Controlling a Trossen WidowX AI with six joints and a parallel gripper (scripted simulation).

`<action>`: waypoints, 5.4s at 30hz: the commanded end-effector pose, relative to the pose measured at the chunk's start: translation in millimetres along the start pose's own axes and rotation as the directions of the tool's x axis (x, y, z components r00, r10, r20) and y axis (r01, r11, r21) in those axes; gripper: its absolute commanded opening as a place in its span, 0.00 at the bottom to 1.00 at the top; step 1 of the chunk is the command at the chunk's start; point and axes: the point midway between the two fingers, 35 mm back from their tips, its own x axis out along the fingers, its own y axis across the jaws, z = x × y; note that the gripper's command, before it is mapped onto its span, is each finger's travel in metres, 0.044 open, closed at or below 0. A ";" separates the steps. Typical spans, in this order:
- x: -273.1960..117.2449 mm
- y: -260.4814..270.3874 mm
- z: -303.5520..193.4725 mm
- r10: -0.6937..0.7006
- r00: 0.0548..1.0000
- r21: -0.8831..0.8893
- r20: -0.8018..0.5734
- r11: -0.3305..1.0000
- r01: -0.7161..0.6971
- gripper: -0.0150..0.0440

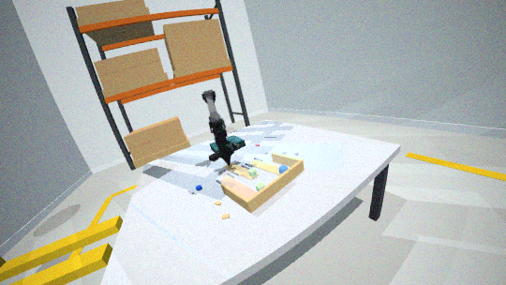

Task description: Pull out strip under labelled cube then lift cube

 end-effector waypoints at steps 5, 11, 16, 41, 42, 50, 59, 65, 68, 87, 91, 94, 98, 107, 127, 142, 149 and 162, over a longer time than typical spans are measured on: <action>6.1 3.8 -21.4 0.011 0.999 -0.003 -0.036 1.000 -0.012 0.25; 5.9 4.0 -29.5 0.011 0.999 -0.003 -0.036 1.000 -0.011 0.25; 5.7 4.1 -36.2 0.011 0.999 -0.003 -0.037 1.000 -0.011 0.25; 4.7 4.8 -68.4 0.011 0.999 -0.003 -0.040 1.000 -0.011 0.25; 4.7 4.8 -69.5 0.011 0.999 -0.003 -0.040 1.000 -0.011 0.25; 4.7 4.8 -70.4 0.011 0.999 -0.003 -0.040 1.000 -0.011 0.25; 4.7 4.8 -70.4 0.011 0.999 -0.003 -0.040 1.000 -0.011 0.25; 4.7 4.8 -70.4 0.011 0.999 -0.003 -0.040 1.000 -0.011 0.25; 4.7 4.8 -70.4 0.011 0.999 -0.003 -0.040 1.000 -0.011 0.25; -43.5 -1.4 -57.1 0.011 0.999 -0.003 -0.039 1.000 -0.011 0.25; -42.3 -1.8 -50.3 0.011 0.999 0.036 -0.038 0.999 -0.009 0.34; -42.4 -1.5 -31.7 0.011 0.999 0.114 -0.036 0.993 -0.006 0.48; -44.0 -1.9 -17.7 0.011 0.999 0.117 -0.035 0.993 -0.007 0.65; -48.5 -2.6 17.2 0.011 0.999 0.117 -0.032 0.993 -0.007 1.00; -58.6 -3.0 95.5 0.011 1.000 0.117 -0.025 0.993 -0.008 1.00; -61.2 0.9 154.1 0.011 1.000 0.117 -0.020 0.993 -0.009 1.00; -55.4 1.4 158.1 0.012 1.000 0.117 -0.019 0.993 -0.009 0.78; -34.0 1.2 158.3 0.012 1.000 0.117 -0.019 0.993 -0.009 0.68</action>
